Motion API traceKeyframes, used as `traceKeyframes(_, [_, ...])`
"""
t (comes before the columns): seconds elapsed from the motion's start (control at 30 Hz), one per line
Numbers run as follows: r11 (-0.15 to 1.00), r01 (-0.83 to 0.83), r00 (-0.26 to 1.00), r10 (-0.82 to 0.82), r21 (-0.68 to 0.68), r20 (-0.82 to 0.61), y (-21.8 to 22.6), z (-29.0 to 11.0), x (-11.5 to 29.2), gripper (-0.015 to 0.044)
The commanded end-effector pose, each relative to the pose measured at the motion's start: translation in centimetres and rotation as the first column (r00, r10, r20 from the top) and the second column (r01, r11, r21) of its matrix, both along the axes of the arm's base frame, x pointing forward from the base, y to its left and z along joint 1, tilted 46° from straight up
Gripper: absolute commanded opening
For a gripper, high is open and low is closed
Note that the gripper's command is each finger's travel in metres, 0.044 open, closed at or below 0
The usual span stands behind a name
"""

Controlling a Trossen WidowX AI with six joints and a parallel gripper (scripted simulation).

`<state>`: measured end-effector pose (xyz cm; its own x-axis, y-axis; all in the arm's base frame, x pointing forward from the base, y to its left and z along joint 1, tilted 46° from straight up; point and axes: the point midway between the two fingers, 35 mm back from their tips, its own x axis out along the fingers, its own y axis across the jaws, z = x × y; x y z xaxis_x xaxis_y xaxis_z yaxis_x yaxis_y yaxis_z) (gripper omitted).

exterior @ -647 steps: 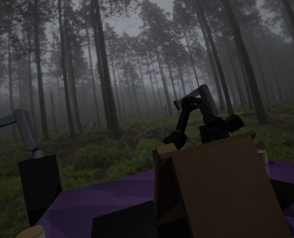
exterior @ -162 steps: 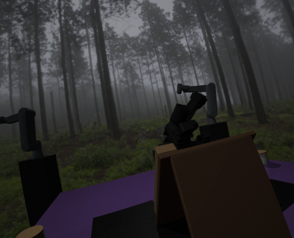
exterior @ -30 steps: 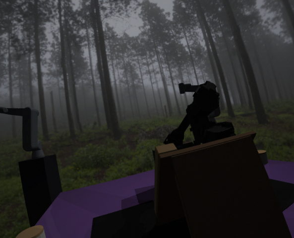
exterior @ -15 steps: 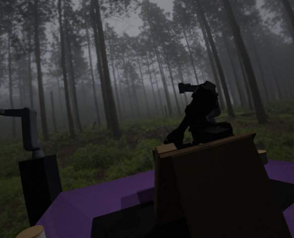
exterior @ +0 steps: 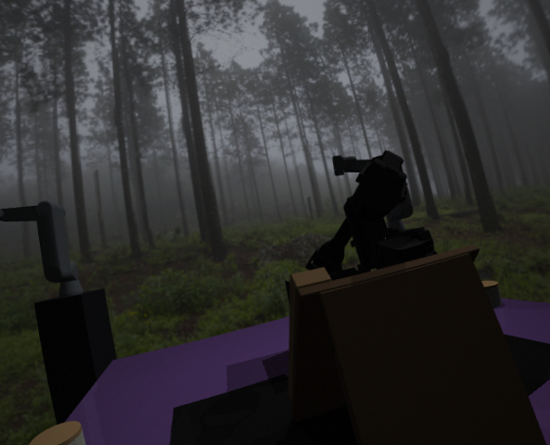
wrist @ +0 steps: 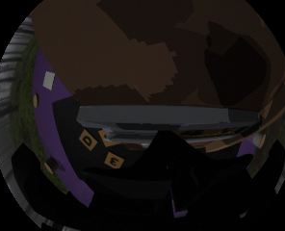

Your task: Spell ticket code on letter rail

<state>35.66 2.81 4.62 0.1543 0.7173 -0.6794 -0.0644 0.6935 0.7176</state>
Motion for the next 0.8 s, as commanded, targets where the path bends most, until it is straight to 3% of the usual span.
traceKeyframes(0.0, [1.000,0.001,1.000,-0.001,-0.004,0.000,-0.2,-0.2,0.1,0.0000])
traceKeyframes(0.77, [1.000,0.001,1.000,-0.001,-0.005,-0.002,-1.5,1.3,-2.2,0.0000])
